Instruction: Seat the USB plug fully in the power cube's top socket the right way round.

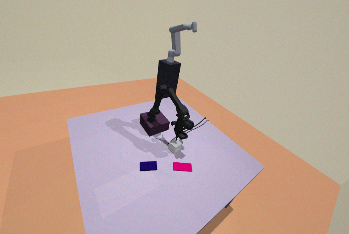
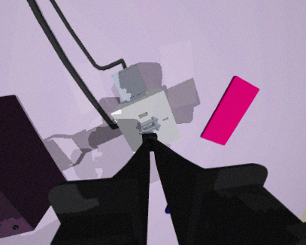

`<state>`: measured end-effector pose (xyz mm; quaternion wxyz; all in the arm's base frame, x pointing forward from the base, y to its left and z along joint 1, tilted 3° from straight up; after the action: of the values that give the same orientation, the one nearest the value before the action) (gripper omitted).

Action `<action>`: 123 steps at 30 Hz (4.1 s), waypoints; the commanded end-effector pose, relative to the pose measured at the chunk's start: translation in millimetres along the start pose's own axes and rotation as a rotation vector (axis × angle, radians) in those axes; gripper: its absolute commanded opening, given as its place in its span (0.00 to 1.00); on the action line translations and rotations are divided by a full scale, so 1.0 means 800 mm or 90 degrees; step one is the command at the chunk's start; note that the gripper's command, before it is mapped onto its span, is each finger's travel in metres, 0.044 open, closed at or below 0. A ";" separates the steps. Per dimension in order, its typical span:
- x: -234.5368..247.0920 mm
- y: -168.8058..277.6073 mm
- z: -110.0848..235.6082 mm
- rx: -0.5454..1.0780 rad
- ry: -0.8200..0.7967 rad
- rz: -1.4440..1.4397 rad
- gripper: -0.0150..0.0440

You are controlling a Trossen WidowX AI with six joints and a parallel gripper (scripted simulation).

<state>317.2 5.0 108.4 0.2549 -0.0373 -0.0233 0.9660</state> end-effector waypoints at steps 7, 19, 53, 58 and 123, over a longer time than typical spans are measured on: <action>0.000 0.000 -0.001 0.000 0.000 -0.164 0.25; 0.000 0.000 -0.001 0.000 0.000 -0.364 0.25; 0.000 0.000 -0.001 0.000 0.000 -0.930 0.25; 0.000 0.000 -0.001 0.000 0.000 -1.014 0.25; 0.000 0.000 -0.001 -0.001 0.002 -1.738 0.25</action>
<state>317.2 5.1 108.1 0.9977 0.0151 -0.0413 -0.0514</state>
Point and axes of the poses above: the point midway between the two fingers, 35 mm back from their tips, its own z axis back along the fingers, its own x axis across the jaws, y = z × x, the point moved 2 cm from there along z, back along the fingers, and after that the axes turned 8 degrees about -z, right-handed, at the moved point
